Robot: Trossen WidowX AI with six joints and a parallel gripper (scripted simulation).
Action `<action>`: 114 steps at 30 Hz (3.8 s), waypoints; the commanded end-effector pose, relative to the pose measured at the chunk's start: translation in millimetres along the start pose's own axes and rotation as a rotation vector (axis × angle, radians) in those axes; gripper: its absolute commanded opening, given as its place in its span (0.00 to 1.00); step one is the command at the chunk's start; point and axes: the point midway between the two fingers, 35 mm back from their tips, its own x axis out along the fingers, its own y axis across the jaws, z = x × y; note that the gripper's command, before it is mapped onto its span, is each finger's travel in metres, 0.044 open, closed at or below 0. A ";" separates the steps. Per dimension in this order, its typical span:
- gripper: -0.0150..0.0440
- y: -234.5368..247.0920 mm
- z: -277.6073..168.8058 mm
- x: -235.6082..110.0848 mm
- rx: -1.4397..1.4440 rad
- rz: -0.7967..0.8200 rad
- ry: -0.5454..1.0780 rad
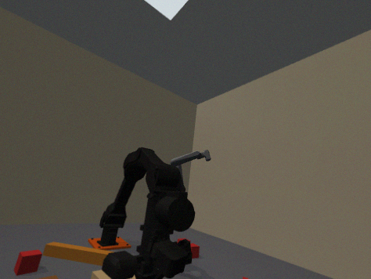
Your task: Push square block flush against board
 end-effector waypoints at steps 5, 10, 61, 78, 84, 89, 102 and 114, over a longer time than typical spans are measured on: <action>0.25 -0.2 -16.7 3.3 -0.003 0.001 0.016; 0.25 -0.1 -24.1 3.7 -0.003 0.001 0.016; 0.25 -0.1 18.6 -44.2 -0.004 0.001 0.012; 0.25 17.7 0.2 -54.4 0.318 0.002 0.006; 0.25 28.5 -14.1 -56.9 0.524 0.002 0.009; 0.25 37.3 -27.3 -58.1 0.696 0.001 0.012; 0.25 58.8 -66.0 -57.2 1.143 -0.004 0.019; 0.25 76.0 -106.3 -51.0 1.549 -0.012 0.024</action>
